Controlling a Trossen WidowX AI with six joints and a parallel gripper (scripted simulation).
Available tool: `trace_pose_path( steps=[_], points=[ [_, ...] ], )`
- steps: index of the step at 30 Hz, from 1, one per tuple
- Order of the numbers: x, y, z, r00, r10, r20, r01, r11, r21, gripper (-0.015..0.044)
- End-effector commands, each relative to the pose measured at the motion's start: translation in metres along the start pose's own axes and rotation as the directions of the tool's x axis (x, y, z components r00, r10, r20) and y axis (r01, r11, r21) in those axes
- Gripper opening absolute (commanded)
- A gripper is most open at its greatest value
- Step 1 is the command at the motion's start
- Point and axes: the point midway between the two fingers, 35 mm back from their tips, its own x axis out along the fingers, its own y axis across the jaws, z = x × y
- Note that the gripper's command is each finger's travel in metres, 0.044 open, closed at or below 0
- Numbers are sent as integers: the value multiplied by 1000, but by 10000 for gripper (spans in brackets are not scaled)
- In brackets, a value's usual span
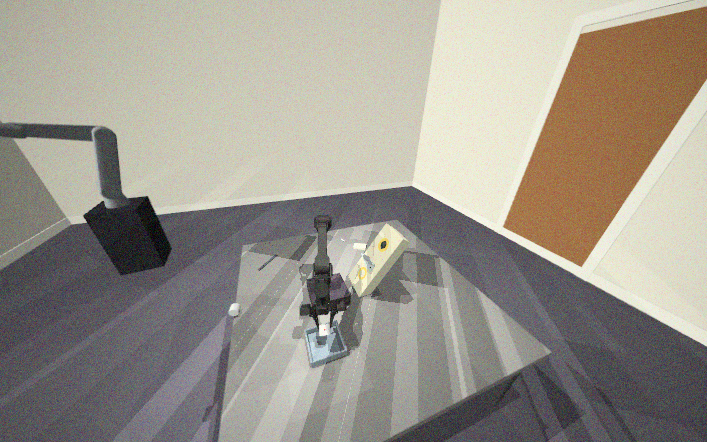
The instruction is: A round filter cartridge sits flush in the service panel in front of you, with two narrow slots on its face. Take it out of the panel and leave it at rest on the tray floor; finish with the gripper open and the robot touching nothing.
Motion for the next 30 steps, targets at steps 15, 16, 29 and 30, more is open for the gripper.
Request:
trace_pose_path(
  steps=[15,16,29,30],
  points=[
    [46,0,-35,1000,0,-21,0,1000,3,105],
    [46,0,-35,1000,0,-21,0,1000,3,131],
    [46,0,-35,1000,0,-21,0,1000,3,440],
    [44,0,-33,1000,0,-21,0,1000,3,440]
  ],
)
